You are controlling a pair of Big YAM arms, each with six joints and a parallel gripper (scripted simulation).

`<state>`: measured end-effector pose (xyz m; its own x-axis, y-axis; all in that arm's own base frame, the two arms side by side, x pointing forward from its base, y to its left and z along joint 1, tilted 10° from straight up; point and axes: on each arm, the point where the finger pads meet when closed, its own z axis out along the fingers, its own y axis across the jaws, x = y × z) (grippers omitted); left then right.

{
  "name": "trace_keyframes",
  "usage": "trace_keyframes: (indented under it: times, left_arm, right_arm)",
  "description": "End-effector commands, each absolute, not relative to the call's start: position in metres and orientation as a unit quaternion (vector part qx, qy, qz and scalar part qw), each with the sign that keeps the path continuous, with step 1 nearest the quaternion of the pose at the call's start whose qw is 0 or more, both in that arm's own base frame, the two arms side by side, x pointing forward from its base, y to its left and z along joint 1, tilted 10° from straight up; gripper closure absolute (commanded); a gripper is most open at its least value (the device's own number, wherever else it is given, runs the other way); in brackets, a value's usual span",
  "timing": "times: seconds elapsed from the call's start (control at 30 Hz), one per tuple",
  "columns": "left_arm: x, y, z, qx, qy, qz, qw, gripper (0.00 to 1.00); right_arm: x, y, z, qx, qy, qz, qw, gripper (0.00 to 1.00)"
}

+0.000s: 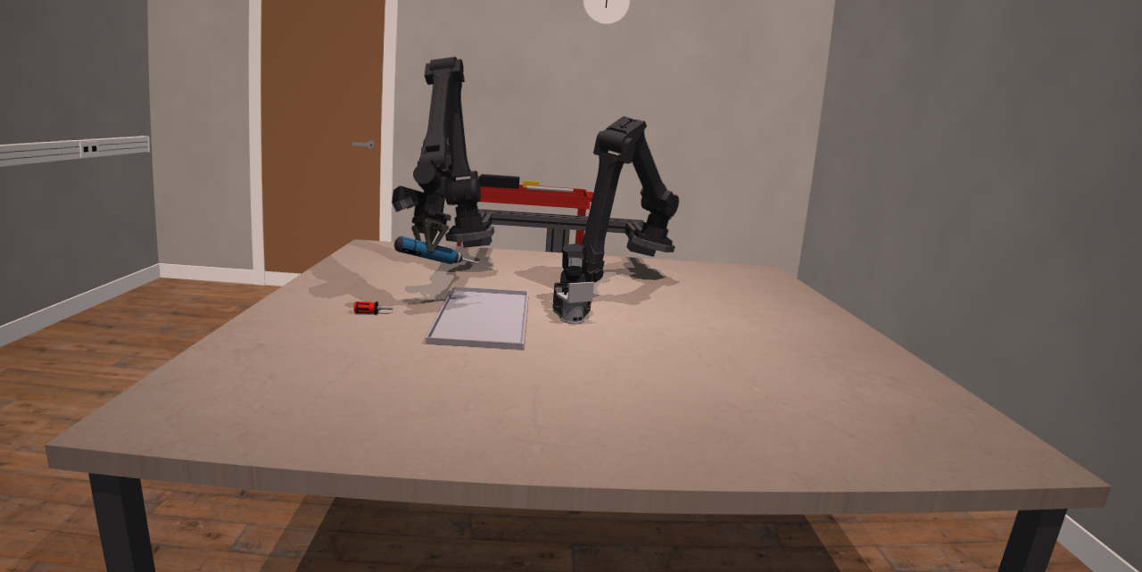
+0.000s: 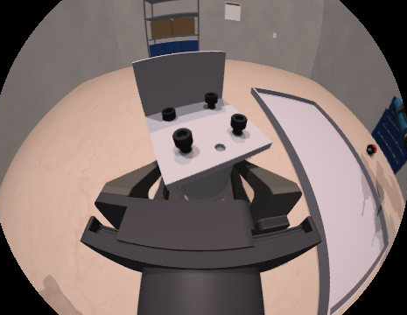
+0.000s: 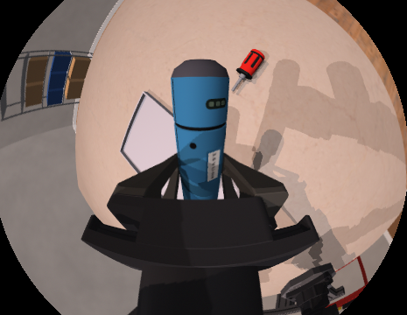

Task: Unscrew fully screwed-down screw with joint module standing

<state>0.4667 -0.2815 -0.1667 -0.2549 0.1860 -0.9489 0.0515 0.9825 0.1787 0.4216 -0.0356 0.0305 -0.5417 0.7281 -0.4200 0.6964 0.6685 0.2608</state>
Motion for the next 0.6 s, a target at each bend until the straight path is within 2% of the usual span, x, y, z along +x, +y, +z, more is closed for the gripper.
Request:
trace_keyframes:
  times: [0.0, 0.13, 0.57]
  left_arm:
    - [0.471, -0.286, -0.162, 0.072, 0.786, 0.052, 0.611, 0.41]
    - [0.471, -0.286, -0.162, 0.072, 0.786, 0.052, 0.611, 0.41]
    - [0.471, -0.286, -0.162, 0.072, 0.786, 0.052, 0.611, 0.41]
  right_arm:
    - [0.438, -0.019, 0.041, 0.364, 0.886, 0.046, 0.284, 0.58]
    - [0.457, -0.009, 0.058, 0.342, 0.884, 0.058, 0.313, 0.58]
    - [0.460, 0.021, 0.048, 0.280, 0.898, 0.068, 0.333, 0.58]
